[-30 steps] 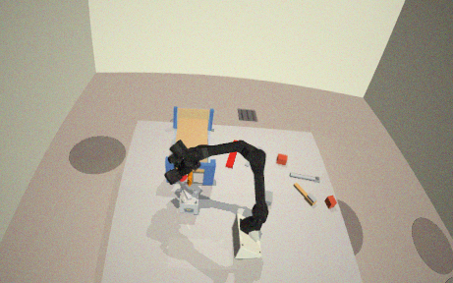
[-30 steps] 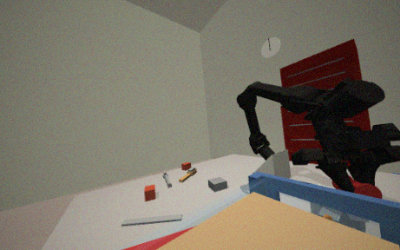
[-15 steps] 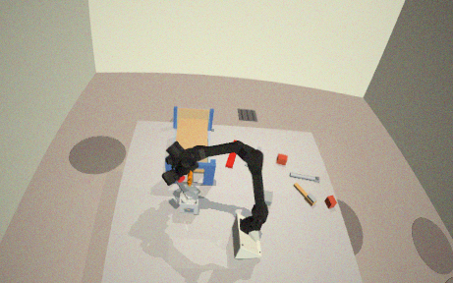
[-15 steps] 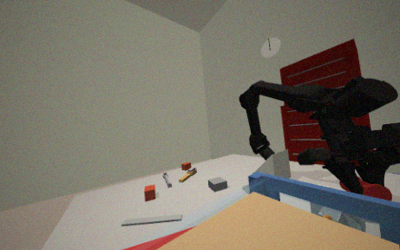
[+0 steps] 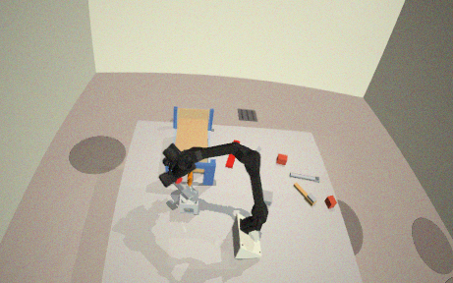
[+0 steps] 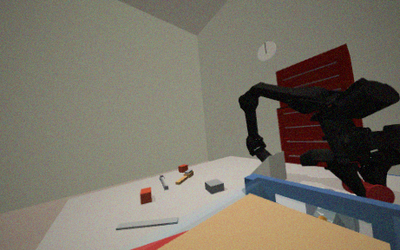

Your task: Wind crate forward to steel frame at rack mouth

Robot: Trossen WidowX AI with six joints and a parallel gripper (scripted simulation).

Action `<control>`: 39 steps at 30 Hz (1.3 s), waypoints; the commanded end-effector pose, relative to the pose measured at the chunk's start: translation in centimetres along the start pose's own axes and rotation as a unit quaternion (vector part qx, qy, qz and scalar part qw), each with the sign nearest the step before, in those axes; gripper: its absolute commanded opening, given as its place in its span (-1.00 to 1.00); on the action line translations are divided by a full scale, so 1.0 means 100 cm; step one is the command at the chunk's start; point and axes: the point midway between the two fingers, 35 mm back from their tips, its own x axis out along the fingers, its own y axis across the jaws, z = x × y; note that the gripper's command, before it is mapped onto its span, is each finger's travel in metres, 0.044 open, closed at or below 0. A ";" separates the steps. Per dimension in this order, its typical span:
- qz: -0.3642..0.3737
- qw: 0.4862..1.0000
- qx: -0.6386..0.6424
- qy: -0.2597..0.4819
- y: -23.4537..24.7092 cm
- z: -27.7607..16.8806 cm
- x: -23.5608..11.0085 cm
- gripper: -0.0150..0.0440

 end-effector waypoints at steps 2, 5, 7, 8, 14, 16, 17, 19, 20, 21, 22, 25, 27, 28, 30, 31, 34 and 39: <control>0.024 1.000 -0.011 0.002 0.027 -0.006 -0.004 -0.49; 0.024 1.000 -0.011 0.002 0.030 -0.007 -0.004 -0.49; 0.024 1.000 -0.011 0.002 0.033 -0.007 -0.005 -0.49; 0.024 1.000 -0.011 0.002 0.034 -0.008 -0.005 -0.49; 0.025 1.000 -0.011 0.002 0.042 -0.011 -0.007 -0.49; 0.025 1.000 -0.011 0.002 0.044 -0.012 -0.008 -0.49; 0.025 1.000 -0.011 0.002 0.045 -0.012 -0.008 -0.49; 0.025 1.000 -0.011 0.002 0.047 -0.013 -0.008 -0.49; 0.025 1.000 -0.011 0.002 0.049 -0.014 -0.009 -0.49; 0.025 1.000 -0.011 0.002 0.050 -0.015 -0.009 -0.49; 0.025 1.000 -0.011 0.002 0.051 -0.015 -0.010 -0.49; 0.025 1.000 -0.011 0.002 0.054 -0.017 -0.011 -0.49; 0.025 1.000 -0.011 0.002 0.056 -0.019 -0.011 -0.49; 0.025 1.000 -0.011 0.002 0.058 -0.019 -0.012 -0.49; 0.025 1.000 -0.011 0.002 0.060 -0.021 -0.013 -0.49; 0.026 1.000 -0.011 0.002 0.061 -0.021 -0.013 -0.49; 0.026 1.000 -0.011 0.002 0.064 -0.024 -0.014 -0.49; 0.026 1.000 -0.012 0.002 0.069 -0.028 -0.016 -0.49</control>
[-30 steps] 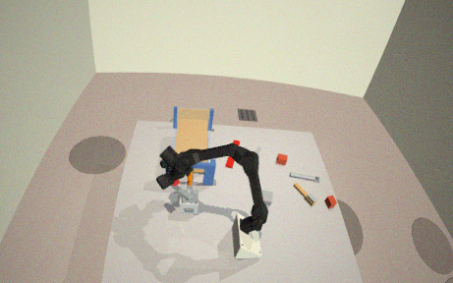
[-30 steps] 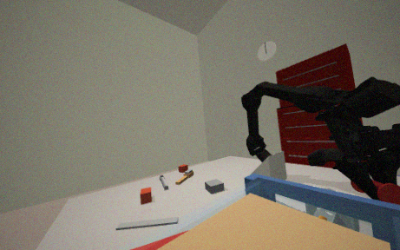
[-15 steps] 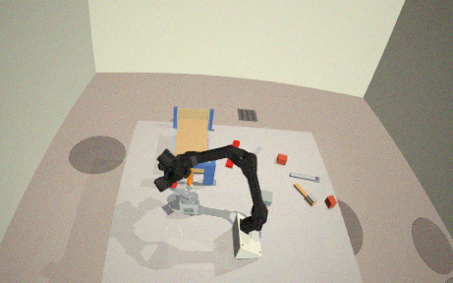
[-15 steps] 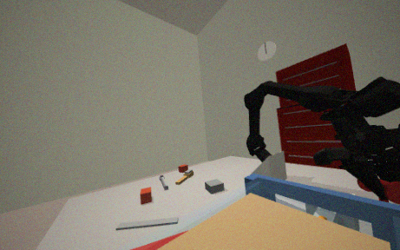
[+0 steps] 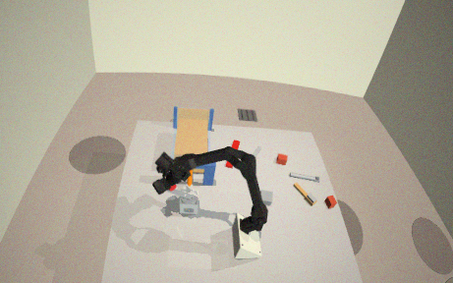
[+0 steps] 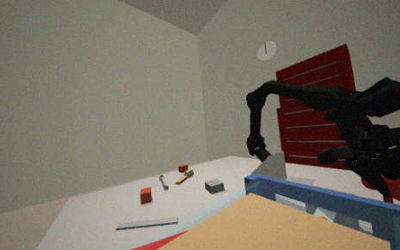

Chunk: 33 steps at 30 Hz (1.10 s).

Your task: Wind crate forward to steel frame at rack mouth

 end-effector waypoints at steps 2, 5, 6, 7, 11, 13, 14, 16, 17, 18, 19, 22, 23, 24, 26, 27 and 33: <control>0.017 1.000 -0.015 0.012 0.019 -0.016 -0.006 -0.49; 0.017 1.000 -0.015 0.012 0.022 -0.018 -0.007 -0.49; 0.017 1.000 -0.015 0.012 0.023 -0.019 -0.008 -0.49; 0.017 1.000 -0.015 0.012 0.024 -0.020 -0.008 -0.49; 0.018 1.000 -0.015 0.012 0.027 -0.024 -0.010 -0.49; 0.018 1.000 -0.015 0.012 0.029 -0.026 -0.011 -0.49; 0.018 1.000 -0.015 0.012 0.030 -0.027 -0.011 -0.49; 0.018 1.000 -0.015 0.012 0.031 -0.029 -0.012 -0.49; 0.018 1.000 -0.015 0.012 0.032 -0.030 -0.013 -0.49; 0.018 1.000 -0.015 0.012 0.033 -0.031 -0.013 -0.49; 0.018 1.000 -0.015 0.012 0.033 -0.032 -0.014 -0.49; 0.018 1.000 -0.015 0.012 0.035 -0.035 -0.016 -0.49; 0.018 1.000 -0.015 0.012 0.036 -0.036 -0.016 -0.49; 0.018 1.000 -0.015 0.012 0.037 -0.037 -0.017 -0.49; 0.018 1.000 -0.015 0.013 0.038 -0.039 -0.018 -0.49; 0.018 1.000 -0.015 0.013 0.039 -0.040 -0.018 -0.49; 0.019 1.000 -0.016 0.013 0.042 -0.047 -0.022 -0.49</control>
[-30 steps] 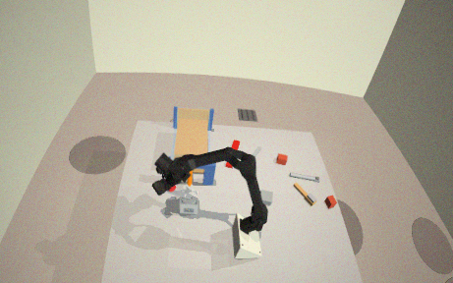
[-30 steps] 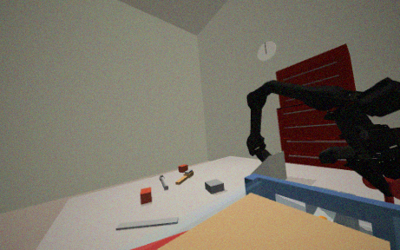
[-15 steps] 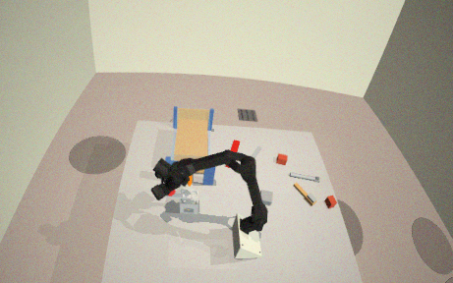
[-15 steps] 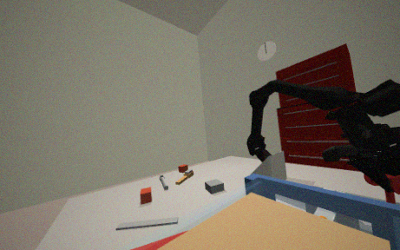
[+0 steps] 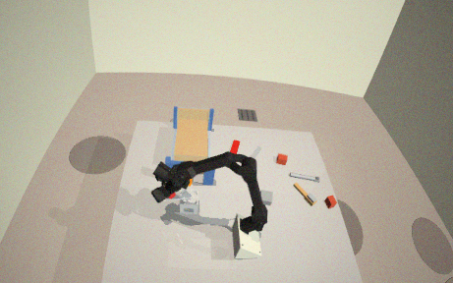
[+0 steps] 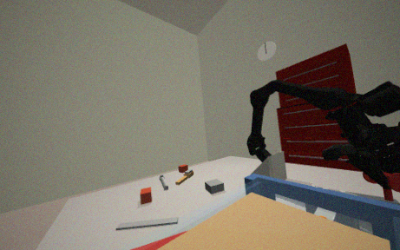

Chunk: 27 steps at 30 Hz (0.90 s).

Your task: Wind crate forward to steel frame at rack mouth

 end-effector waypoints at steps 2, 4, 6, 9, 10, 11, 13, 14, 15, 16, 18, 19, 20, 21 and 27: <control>0.007 1.000 -0.012 0.013 0.010 -0.018 -0.005 -0.49; 0.007 1.000 -0.012 0.013 0.011 -0.021 -0.006 -0.49; 0.008 1.000 -0.012 0.013 0.012 -0.023 -0.008 -0.49; 0.008 1.000 -0.012 0.013 0.013 -0.026 -0.009 -0.49; 0.008 1.000 -0.012 0.013 0.013 -0.027 -0.010 -0.49; 0.008 1.000 -0.012 0.013 0.013 -0.028 -0.010 -0.49; 0.008 1.000 -0.012 0.014 0.014 -0.031 -0.011 -0.49; 0.008 1.000 -0.012 0.014 0.014 -0.032 -0.012 -0.49; 0.008 1.000 -0.012 0.014 0.014 -0.033 -0.013 -0.49; 0.008 1.000 -0.012 0.014 0.015 -0.034 -0.013 -0.49; 0.008 1.000 -0.012 0.014 0.015 -0.037 -0.014 -0.49; 0.008 1.000 -0.013 0.014 0.015 -0.038 -0.015 -0.49; 0.008 1.000 -0.013 0.014 0.015 -0.039 -0.016 -0.49; 0.008 1.000 -0.013 0.014 0.016 -0.040 -0.016 -0.49; 0.008 1.000 -0.013 0.014 0.016 -0.047 -0.019 -0.49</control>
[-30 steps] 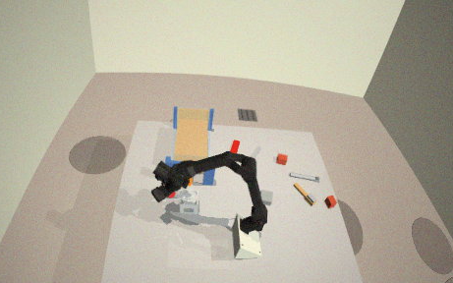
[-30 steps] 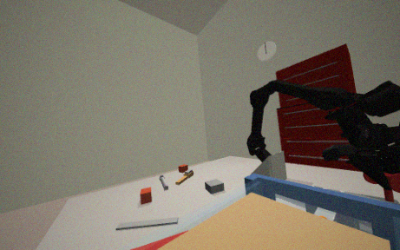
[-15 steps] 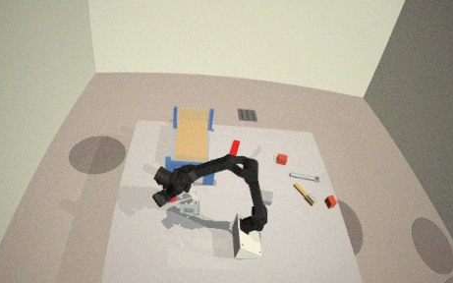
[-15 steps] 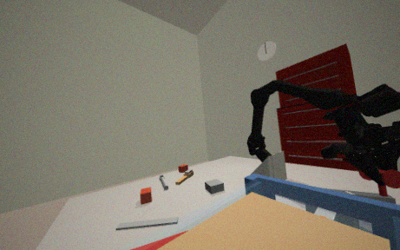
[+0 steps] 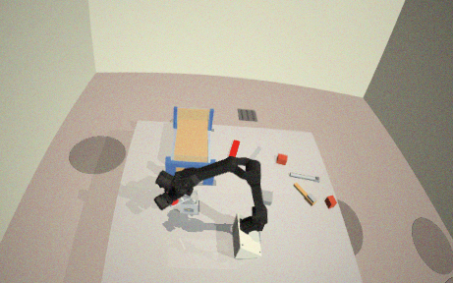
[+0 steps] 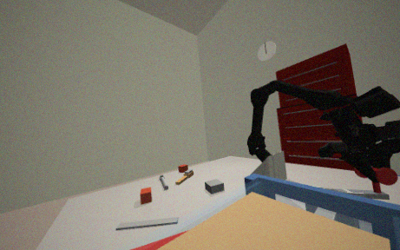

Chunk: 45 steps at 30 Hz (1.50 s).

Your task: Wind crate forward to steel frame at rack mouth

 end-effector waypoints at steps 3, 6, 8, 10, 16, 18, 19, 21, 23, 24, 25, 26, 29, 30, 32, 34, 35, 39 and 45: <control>0.002 1.000 -0.007 0.011 0.002 -0.017 -0.004 -0.49; 0.002 1.000 -0.007 0.011 0.002 -0.020 -0.006 -0.49; 0.002 1.000 -0.007 0.012 0.002 -0.023 -0.007 -0.49; 0.002 1.000 -0.007 0.012 0.002 -0.025 -0.008 -0.49; 0.002 1.000 -0.007 0.012 0.001 -0.032 -0.012 -0.49; 0.002 1.000 -0.007 0.012 0.001 -0.035 -0.013 -0.49; 0.002 1.000 -0.007 0.012 0.000 -0.036 -0.013 -0.49; 0.002 1.000 -0.007 0.012 0.000 -0.038 -0.015 -0.49; 0.002 1.000 -0.007 0.012 -0.001 -0.041 -0.016 -0.49; 0.002 1.000 -0.007 0.012 -0.001 -0.041 -0.016 -0.49; 0.002 1.000 -0.007 0.012 -0.002 -0.043 -0.017 -0.49; 0.002 1.000 -0.007 0.012 -0.002 -0.044 -0.017 -0.49; 0.002 1.000 -0.007 0.013 -0.003 -0.047 -0.019 -0.49; 0.002 1.000 -0.007 0.013 -0.004 -0.048 -0.019 -0.49; 0.002 1.000 -0.007 0.013 -0.005 -0.050 -0.020 -0.49; 0.002 1.000 -0.007 0.013 -0.006 -0.053 -0.021 -0.49; 0.002 1.000 -0.007 0.013 -0.006 -0.054 -0.022 -0.49; 0.002 1.000 -0.008 0.013 -0.008 -0.058 -0.024 -0.49; 0.002 1.000 -0.008 0.013 -0.012 -0.064 -0.027 -0.49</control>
